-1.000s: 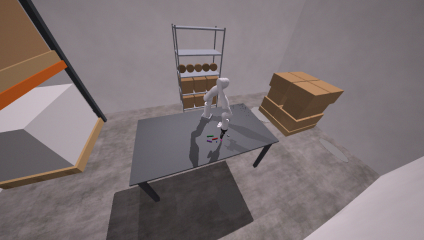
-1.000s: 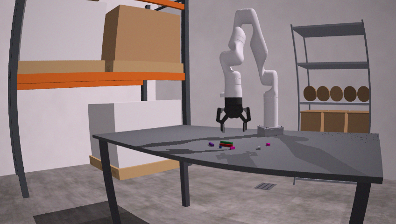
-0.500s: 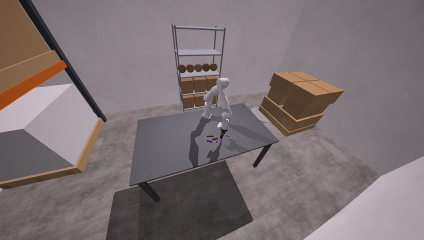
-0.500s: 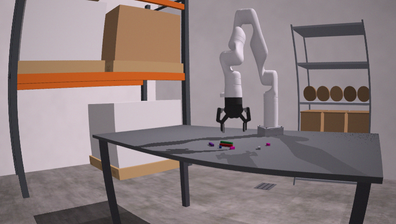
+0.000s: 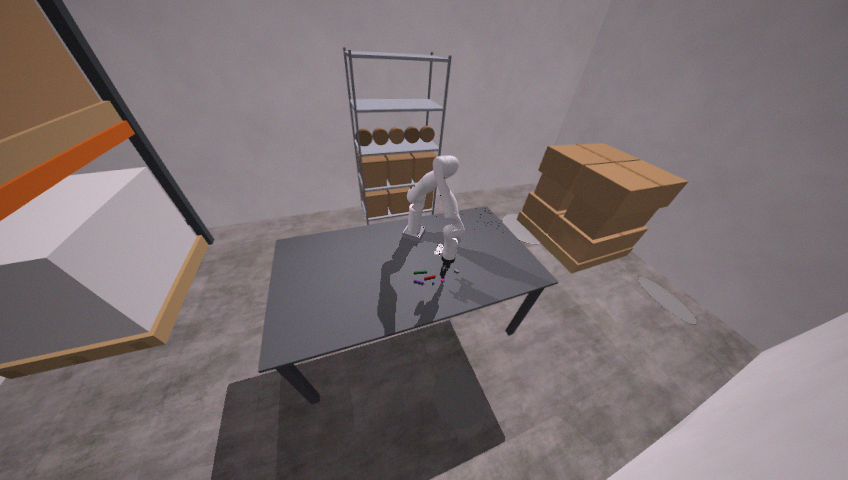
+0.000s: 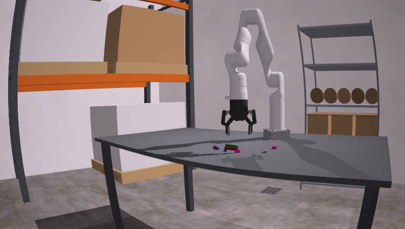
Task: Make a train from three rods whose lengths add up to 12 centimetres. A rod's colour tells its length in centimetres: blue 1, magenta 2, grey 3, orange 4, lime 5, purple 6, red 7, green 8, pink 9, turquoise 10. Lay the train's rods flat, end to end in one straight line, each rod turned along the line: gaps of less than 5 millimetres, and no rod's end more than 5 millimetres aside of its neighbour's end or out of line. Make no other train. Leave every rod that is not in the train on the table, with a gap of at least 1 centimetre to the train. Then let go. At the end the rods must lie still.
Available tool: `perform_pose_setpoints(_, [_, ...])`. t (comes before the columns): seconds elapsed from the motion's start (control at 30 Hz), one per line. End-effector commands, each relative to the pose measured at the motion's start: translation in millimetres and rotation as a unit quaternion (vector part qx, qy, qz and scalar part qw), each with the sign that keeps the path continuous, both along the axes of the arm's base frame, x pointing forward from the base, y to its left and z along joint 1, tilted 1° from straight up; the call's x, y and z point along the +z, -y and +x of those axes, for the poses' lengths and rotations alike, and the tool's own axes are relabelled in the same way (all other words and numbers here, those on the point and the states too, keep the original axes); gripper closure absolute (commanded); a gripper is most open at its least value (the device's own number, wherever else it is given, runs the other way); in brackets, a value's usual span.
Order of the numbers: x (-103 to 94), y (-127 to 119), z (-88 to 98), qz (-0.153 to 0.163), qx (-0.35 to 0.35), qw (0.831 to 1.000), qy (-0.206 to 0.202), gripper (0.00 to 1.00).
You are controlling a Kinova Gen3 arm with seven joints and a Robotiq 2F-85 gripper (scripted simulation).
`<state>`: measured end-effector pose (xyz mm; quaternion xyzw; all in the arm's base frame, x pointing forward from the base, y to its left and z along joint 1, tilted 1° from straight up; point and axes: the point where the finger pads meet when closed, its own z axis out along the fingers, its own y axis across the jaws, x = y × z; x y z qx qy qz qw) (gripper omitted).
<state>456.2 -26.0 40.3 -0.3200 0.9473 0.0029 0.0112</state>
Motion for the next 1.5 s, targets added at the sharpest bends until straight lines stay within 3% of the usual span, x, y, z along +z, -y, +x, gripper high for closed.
perform_pose_setpoints(0.0, [1.4, -1, 0.6, 0.001, -0.012, 1.000, 0.002, 0.00])
perform_pose_setpoints(0.37, [-1.1, 0, -4.2, 0.001, -0.045, 0.999, -0.006, 0.00])
perform_pose_setpoints(0.67, [-3.6, 1, -8.2, 0.001, -0.107, 0.994, -0.014, 0.00])
perform_pose_setpoints(0.87, [-5.9, 3, -12.4, -0.001, -0.187, 0.982, -0.022, 0.00])
perform_pose_setpoints(1.17, [-8.9, 6, -19.1, -0.006, -0.346, 0.938, -0.033, 0.00])
perform_pose_setpoints(1.23, [-8.9, 6, -19.1, -0.006, -0.346, 0.938, -0.033, 0.00])
perform_pose_setpoints(1.47, [-10.1, 8, -22.7, -0.010, -0.487, 0.872, -0.038, 0.00])
